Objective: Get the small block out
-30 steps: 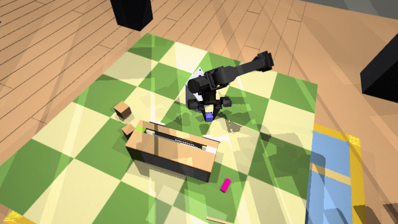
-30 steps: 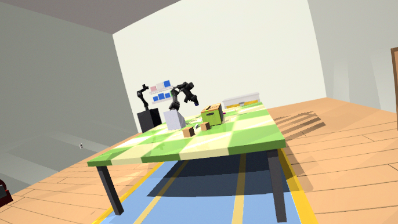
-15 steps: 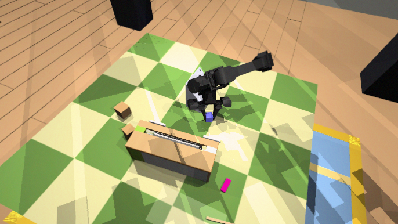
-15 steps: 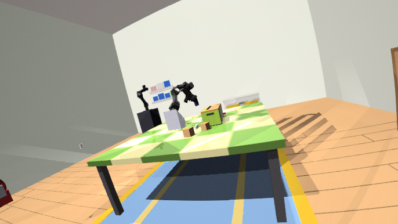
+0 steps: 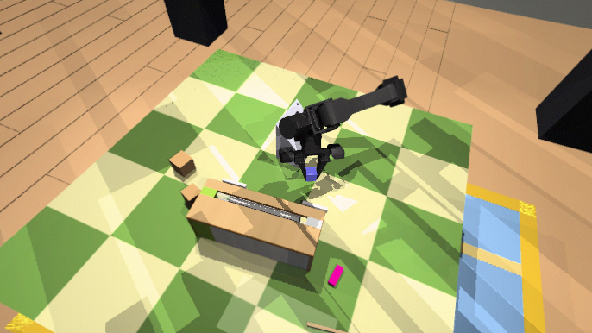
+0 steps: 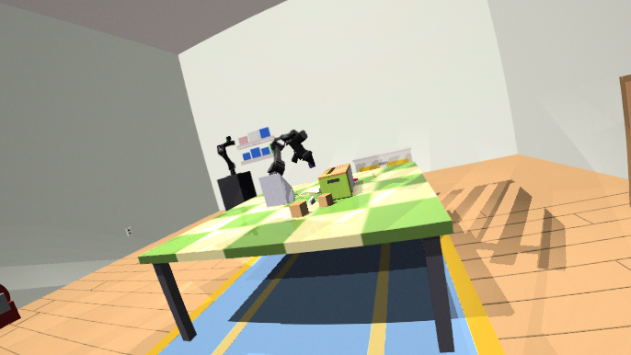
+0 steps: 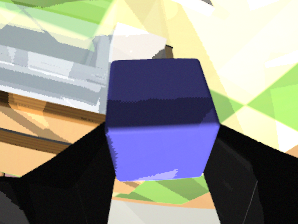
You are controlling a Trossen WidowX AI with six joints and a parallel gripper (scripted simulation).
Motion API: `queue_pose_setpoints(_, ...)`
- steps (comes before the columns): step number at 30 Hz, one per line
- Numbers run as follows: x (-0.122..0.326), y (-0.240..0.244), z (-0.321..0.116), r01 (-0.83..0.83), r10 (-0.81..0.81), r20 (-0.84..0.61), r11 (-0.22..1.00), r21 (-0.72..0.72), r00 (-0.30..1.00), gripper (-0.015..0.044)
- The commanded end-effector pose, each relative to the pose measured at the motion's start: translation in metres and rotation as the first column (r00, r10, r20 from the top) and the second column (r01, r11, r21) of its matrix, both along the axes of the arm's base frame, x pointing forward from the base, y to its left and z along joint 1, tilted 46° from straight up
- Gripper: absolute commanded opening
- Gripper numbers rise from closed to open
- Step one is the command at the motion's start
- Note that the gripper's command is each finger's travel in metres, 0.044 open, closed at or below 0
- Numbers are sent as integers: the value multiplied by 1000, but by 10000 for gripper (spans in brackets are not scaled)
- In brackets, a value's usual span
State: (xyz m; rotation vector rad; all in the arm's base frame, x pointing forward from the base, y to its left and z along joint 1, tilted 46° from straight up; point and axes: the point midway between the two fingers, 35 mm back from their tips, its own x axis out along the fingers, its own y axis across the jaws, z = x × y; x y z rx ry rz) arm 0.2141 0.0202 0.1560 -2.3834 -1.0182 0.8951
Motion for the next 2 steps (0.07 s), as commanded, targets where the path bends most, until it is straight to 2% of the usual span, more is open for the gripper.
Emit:
queue_pose_setpoints(1, 0, 0, 1, 1, -1, 0, 1000, 8, 1000, 0)
queue_pose_setpoints(2, 0, 0, 1, 1, -1, 0, 1000, 8, 1000, 0)
